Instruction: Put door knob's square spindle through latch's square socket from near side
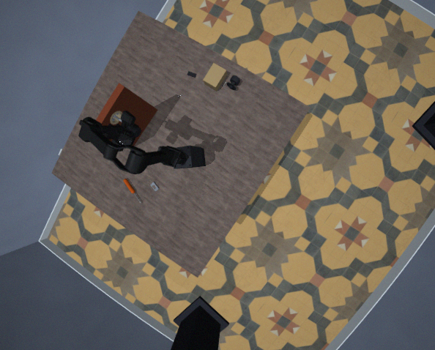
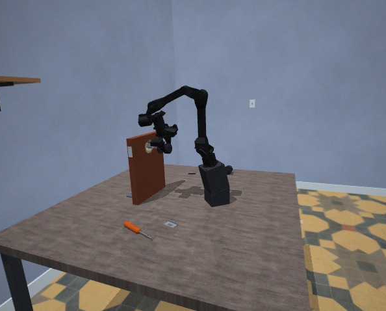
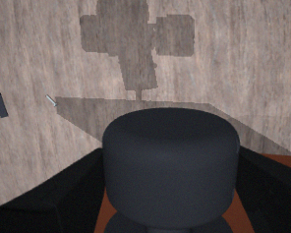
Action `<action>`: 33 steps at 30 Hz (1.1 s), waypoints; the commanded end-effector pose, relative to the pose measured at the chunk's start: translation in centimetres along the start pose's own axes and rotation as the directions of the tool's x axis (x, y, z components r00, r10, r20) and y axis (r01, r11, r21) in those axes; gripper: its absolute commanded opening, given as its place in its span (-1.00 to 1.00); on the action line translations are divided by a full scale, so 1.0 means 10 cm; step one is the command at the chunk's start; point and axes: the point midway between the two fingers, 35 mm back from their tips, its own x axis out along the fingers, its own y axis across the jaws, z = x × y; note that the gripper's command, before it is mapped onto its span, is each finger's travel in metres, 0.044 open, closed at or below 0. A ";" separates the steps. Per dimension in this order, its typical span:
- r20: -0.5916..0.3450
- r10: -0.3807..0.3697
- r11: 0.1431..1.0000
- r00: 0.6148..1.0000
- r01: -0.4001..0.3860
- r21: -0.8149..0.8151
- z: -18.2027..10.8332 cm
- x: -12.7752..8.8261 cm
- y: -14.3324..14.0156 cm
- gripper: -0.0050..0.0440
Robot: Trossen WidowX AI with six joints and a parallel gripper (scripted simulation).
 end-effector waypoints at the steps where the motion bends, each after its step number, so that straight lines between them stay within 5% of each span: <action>1: -0.030 0.003 1.000 1.000 -0.003 0.002 -0.06 -0.10 0.03 -0.80; 33: -0.010 0.000 1.000 1.000 0.000 -0.002 0.01 -0.05 0.01 -0.80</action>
